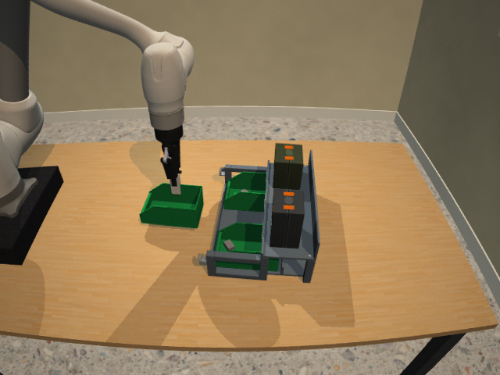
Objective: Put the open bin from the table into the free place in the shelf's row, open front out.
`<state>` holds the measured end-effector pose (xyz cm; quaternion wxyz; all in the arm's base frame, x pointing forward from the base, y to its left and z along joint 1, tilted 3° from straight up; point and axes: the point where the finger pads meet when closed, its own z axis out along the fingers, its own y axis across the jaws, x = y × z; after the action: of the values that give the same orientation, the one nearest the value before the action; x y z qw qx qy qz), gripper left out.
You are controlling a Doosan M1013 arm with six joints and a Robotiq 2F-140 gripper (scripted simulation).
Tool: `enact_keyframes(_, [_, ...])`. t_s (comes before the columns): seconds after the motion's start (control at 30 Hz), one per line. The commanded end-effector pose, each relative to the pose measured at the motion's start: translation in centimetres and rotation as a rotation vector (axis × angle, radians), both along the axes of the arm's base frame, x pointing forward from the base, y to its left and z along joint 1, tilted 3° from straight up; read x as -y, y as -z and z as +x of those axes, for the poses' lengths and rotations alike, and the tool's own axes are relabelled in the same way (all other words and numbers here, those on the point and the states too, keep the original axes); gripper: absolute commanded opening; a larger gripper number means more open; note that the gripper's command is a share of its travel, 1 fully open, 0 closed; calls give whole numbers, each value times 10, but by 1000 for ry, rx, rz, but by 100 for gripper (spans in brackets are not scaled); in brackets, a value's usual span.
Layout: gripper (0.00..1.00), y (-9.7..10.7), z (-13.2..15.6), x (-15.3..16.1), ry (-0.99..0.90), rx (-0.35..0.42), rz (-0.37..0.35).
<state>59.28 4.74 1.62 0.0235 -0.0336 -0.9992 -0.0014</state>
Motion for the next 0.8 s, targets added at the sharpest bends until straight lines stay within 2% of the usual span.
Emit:
enact_keyframes(0.0, [0, 0, 6, 3, -4, 2, -1])
enact_keyframes(0.43, [0, 1, 34, 4, -4, 2, -1])
enact_keyframes(0.77, [0, 2, 37, 5, -4, 2, -1])
